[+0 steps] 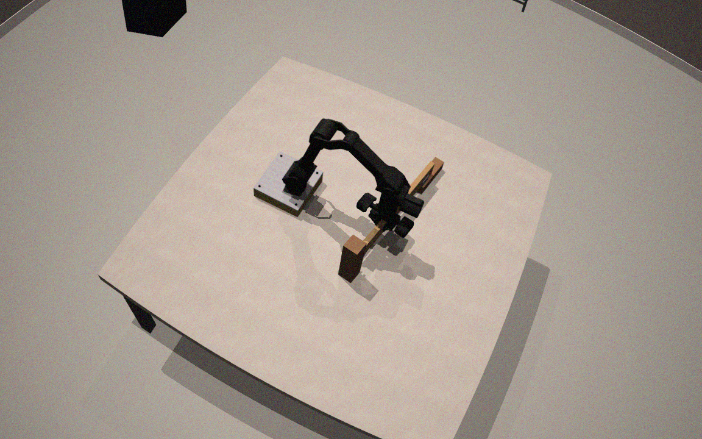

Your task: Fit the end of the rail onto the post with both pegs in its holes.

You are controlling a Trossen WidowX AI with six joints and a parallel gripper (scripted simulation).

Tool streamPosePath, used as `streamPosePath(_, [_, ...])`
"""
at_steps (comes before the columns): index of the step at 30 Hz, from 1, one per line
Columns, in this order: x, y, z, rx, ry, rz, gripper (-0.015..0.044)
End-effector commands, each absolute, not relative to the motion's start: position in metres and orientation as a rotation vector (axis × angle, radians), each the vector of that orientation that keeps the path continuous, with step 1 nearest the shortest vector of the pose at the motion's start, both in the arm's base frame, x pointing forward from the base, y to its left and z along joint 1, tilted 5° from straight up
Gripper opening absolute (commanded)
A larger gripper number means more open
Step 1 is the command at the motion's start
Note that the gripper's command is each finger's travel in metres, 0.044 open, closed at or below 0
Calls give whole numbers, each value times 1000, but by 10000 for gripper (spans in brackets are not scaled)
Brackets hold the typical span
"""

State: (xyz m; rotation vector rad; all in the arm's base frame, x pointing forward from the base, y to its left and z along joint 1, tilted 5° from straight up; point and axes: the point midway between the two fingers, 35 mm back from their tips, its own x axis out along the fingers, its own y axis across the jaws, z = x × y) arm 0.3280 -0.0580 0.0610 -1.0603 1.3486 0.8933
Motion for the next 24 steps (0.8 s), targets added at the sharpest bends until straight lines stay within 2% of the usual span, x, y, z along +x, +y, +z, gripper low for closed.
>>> streamPosePath(1, [328, -60, 61, -1065, 1346, 895, 0])
streamPosePath(24, [325, -66, 63, -1065, 1347, 895, 0])
